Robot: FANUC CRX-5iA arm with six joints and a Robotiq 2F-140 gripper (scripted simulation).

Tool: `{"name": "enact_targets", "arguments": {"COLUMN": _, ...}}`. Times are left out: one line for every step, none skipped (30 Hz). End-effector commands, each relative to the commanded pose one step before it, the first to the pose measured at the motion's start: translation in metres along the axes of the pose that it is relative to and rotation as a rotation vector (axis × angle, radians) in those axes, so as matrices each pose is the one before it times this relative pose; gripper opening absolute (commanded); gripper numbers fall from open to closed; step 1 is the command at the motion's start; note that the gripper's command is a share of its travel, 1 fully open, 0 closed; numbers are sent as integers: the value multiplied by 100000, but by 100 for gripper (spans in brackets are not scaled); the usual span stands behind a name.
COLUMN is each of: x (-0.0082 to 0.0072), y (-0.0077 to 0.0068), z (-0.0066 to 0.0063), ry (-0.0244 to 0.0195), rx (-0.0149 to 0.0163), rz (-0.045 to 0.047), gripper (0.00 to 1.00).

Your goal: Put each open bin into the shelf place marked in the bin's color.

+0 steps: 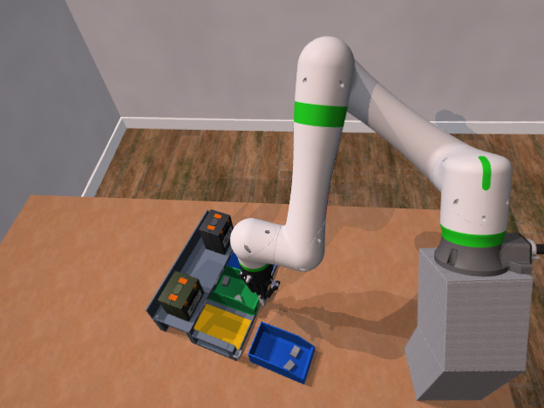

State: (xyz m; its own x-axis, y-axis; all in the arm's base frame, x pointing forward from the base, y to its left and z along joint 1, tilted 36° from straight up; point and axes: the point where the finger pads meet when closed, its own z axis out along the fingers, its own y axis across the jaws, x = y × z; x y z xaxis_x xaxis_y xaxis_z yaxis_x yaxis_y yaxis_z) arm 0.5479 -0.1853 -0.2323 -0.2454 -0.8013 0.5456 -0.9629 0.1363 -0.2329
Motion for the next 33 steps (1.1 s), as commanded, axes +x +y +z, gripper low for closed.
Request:
{"name": "enact_targets", "arguments": {"x": -17, "y": -194, "z": -15, "ry": -21, "rx": 14, "rz": -5, "gripper": 0}}
{"name": "enact_targets", "arguments": {"x": 0, "y": -57, "z": 0, "ry": 0, "rx": 0, "rz": 0, "gripper": 0}}
{"name": "enact_targets", "arguments": {"x": 0, "y": -55, "z": 0, "ry": 0, "rx": 0, "rz": 0, "gripper": 0}}
{"name": "enact_targets", "arguments": {"x": 0, "y": -54, "z": 0, "ry": 0, "rx": 0, "rz": 0, "gripper": 0}}
{"name": "enact_targets", "arguments": {"x": 0, "y": -53, "z": 0, "ry": -1, "rx": 0, "rz": 0, "gripper": 0}}
{"name": "enact_targets", "arguments": {"x": 0, "y": -51, "z": 0, "ry": -1, "rx": 0, "rz": 0, "gripper": 0}}
{"name": "enact_targets", "arguments": {"x": 0, "y": -51, "z": 0, "ry": 1, "rx": 0, "rz": 0, "gripper": 0}}
{"name": "enact_targets", "arguments": {"x": 0, "y": -49, "z": 0, "ry": 1, "rx": 0, "rz": 0, "gripper": 0}}
{"name": "enact_targets", "arguments": {"x": 0, "y": 0, "z": 0, "ry": 0, "rx": 0, "rz": 0, "gripper": 0}}
{"name": "enact_targets", "arguments": {"x": 0, "y": 0, "z": 0, "ry": 0, "rx": 0, "rz": 0, "gripper": 0}}
{"name": "enact_targets", "arguments": {"x": 0, "y": -48, "z": 0, "ry": 0, "rx": 0, "rz": 0, "gripper": 0}}
{"name": "enact_targets", "arguments": {"x": 0, "y": -47, "z": 0, "ry": 0, "rx": 0, "rz": 0, "gripper": 0}}
{"name": "enact_targets", "arguments": {"x": 0, "y": -45, "z": 0, "ry": 0, "rx": 0, "rz": 0, "gripper": 0}}
{"name": "enact_targets", "arguments": {"x": 0, "y": -44, "z": 0, "ry": 0, "rx": 0, "rz": 0, "gripper": 0}}
{"name": "enact_targets", "arguments": {"x": 0, "y": -42, "z": 0, "ry": 0, "rx": 0, "rz": 0, "gripper": 0}}
{"name": "enact_targets", "arguments": {"x": 0, "y": -41, "z": 0, "ry": 0, "rx": 0, "rz": 0, "gripper": 0}}
{"name": "enact_targets", "arguments": {"x": 0, "y": -39, "z": 0, "ry": 0, "rx": 0, "rz": 0, "gripper": 0}}
{"name": "enact_targets", "arguments": {"x": 0, "y": -38, "z": 0, "ry": -1, "rx": 0, "rz": 0, "gripper": 0}}
{"name": "enact_targets", "arguments": {"x": 0, "y": -36, "z": 0, "ry": -1, "rx": 0, "rz": 0, "gripper": 0}}
{"name": "enact_targets", "arguments": {"x": 0, "y": -35, "z": 0, "ry": 1, "rx": 0, "rz": 0, "gripper": 0}}
{"name": "enact_targets", "arguments": {"x": 0, "y": -34, "z": 0, "ry": 0, "rx": 0, "rz": 0, "gripper": 0}}
{"name": "enact_targets", "arguments": {"x": 0, "y": -32, "z": 0, "ry": 0, "rx": 0, "rz": 0, "gripper": 0}}
{"name": "enact_targets", "arguments": {"x": 0, "y": -31, "z": 0, "ry": 0, "rx": 0, "rz": 0, "gripper": 0}}
{"name": "enact_targets", "arguments": {"x": 0, "y": -29, "z": 0, "ry": 0, "rx": 0, "rz": 0, "gripper": 0}}
{"name": "enact_targets", "arguments": {"x": 0, "y": -28, "z": 0, "ry": 0, "rx": 0, "rz": 0, "gripper": 0}}
{"name": "enact_targets", "arguments": {"x": 0, "y": 0, "z": 0, "ry": 0, "rx": 0, "rz": 0, "gripper": 0}}
{"name": "enact_targets", "arguments": {"x": 0, "y": 0, "z": 0, "ry": 0, "rx": 0, "rz": 0, "gripper": 0}}
{"name": "enact_targets", "arguments": {"x": 0, "y": -26, "z": 0, "ry": 0, "rx": 0, "rz": 0, "gripper": 0}}
{"name": "enact_targets", "arguments": {"x": 0, "y": -25, "z": 0, "ry": 0, "rx": 0, "rz": 0, "gripper": 0}}
{"name": "enact_targets", "arguments": {"x": 0, "y": -23, "z": 0, "ry": 0, "rx": 0, "rz": 0, "gripper": 0}}
{"name": "enact_targets", "arguments": {"x": 0, "y": -22, "z": 0, "ry": 0, "rx": 0, "rz": 0, "gripper": 0}}
{"name": "enact_targets", "arguments": {"x": 0, "y": -21, "z": 0, "ry": 0, "rx": 0, "rz": 0, "gripper": 0}}
{"name": "enact_targets", "arguments": {"x": 0, "y": -19, "z": 0, "ry": 0, "rx": 0, "rz": 0, "gripper": 0}}
